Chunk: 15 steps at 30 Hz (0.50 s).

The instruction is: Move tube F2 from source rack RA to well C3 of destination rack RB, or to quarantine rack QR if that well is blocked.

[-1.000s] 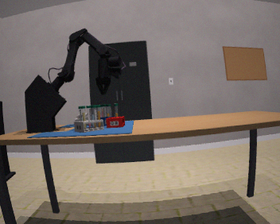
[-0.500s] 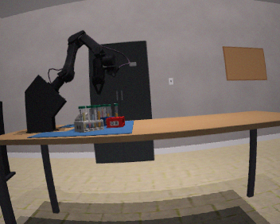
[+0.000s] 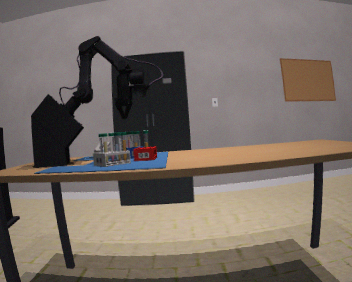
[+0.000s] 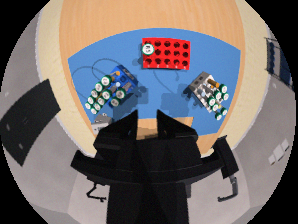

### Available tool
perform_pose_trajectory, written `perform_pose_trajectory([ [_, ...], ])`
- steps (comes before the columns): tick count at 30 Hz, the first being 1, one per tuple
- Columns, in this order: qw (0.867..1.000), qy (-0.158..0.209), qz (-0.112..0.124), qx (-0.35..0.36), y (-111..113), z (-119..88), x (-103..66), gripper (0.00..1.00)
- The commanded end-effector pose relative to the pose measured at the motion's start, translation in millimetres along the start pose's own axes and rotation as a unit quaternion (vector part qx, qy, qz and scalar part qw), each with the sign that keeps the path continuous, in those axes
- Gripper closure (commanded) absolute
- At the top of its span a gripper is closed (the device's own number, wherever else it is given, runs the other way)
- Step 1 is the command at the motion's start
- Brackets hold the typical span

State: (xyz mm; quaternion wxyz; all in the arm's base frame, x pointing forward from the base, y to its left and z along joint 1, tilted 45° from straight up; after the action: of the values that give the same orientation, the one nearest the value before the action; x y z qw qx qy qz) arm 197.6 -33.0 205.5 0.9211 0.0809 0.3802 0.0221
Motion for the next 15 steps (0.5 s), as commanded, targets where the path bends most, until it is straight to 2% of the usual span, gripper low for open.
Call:
perform_pose_trajectory([
  [1,0.999,-0.004,-0.032,0.033,14,-5,-0.6,0.70],
  [5,0.999,-0.009,-0.030,0.033,33,-7,0.3,0.70],
  [6,0.999,-0.024,-0.028,0.032,39,1,-5.6,0.70],
  [8,0.999,-0.024,-0.028,0.032,39,1,-5.6,0.70],
  [9,0.999,-0.010,-0.030,0.034,43,0,-0.5,0.70],
  [15,0.999,-0.009,-0.028,0.035,72,-4,1.9,0.70],
])
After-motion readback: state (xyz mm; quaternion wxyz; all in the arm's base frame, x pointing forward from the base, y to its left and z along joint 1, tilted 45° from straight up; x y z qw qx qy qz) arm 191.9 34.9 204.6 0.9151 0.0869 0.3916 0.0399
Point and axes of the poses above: the point where the finger pads meet when closed, its own x axis out along the fingers, its own y axis across the jaws, z = x × y, the point moved 6 cm from there along -x, back along the fingers, and after that the axes turned 9 degrees about -x, right-handed, at the moved point
